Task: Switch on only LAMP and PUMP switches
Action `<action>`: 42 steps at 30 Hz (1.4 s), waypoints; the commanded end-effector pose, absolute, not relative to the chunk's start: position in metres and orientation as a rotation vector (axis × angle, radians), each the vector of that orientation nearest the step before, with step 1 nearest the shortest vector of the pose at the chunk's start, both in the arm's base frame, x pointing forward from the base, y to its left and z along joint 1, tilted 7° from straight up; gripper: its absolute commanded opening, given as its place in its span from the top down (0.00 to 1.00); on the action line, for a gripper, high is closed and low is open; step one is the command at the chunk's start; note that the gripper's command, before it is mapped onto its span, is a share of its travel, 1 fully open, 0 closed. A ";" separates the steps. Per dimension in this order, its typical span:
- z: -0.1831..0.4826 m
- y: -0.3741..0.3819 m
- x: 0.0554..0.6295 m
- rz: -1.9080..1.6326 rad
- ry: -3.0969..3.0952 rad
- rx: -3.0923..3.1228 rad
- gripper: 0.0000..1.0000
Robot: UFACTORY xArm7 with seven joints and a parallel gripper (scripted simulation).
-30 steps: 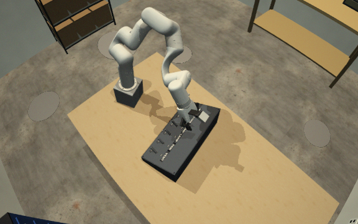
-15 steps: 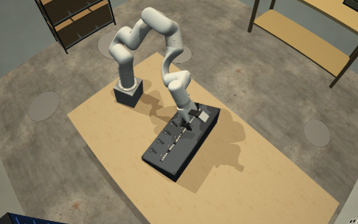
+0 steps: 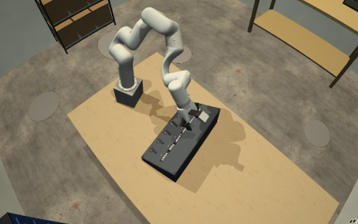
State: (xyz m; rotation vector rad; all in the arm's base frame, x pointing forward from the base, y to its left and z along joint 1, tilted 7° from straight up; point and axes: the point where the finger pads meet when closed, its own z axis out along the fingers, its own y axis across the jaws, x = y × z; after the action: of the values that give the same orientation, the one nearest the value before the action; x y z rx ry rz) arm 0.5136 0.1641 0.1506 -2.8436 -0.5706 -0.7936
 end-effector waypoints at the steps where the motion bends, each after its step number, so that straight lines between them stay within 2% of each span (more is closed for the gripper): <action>1: 0.152 0.164 0.515 -0.799 -0.569 -2.842 0.00; 14: 0.152 0.159 0.516 -0.799 -0.569 -2.842 0.00; 42: 0.150 0.098 0.543 -0.799 -0.569 -2.842 0.00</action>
State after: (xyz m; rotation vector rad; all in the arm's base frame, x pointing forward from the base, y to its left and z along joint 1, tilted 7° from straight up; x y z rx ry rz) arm 0.5406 0.1000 0.1488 -2.8438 -0.5692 -0.7938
